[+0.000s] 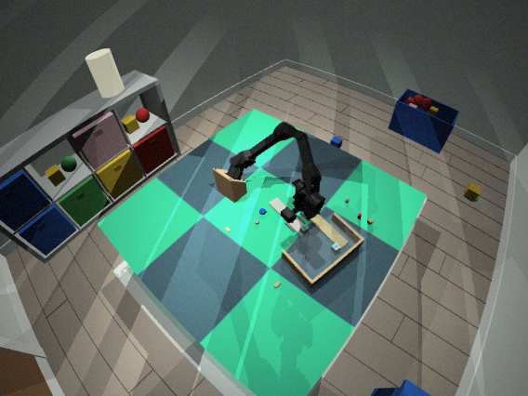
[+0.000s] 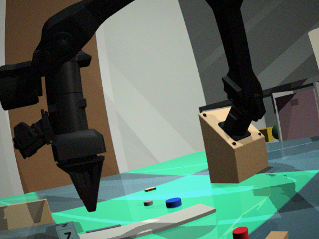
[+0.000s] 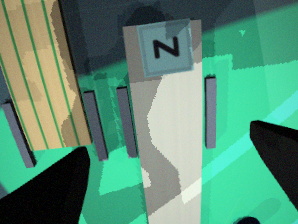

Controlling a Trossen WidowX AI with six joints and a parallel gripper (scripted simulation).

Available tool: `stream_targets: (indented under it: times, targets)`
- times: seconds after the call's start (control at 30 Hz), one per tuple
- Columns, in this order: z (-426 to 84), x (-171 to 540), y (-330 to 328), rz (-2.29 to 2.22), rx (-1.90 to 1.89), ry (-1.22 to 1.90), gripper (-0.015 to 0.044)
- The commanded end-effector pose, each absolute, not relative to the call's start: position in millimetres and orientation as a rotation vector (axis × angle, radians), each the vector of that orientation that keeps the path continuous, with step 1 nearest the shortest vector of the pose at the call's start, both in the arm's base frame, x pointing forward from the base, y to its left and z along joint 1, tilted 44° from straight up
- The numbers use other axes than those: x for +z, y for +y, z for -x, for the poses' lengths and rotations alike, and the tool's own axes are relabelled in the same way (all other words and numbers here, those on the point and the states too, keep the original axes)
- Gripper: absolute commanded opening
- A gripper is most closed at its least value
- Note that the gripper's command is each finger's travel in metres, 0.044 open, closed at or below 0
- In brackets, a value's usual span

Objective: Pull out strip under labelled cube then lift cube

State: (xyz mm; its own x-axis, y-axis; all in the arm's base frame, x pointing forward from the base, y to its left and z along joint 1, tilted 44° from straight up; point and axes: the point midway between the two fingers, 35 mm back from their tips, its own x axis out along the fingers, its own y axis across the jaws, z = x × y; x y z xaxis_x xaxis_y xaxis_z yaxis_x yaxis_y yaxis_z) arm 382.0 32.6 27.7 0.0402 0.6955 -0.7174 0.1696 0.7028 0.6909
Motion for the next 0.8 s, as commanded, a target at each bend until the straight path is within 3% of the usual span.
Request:
stream_targets:
  times: [0.0,0.23,0.47,0.77]
  targets:
    - [-396,25,28,-0.736,0.466,1.51,0.044]
    - [-421,22,20,-0.735,0.466,1.509,0.044]
    - [-422,16,26,-0.735,0.466,1.508,0.0256]
    - [-423,5,36,-0.735,0.467,1.508,0.025]
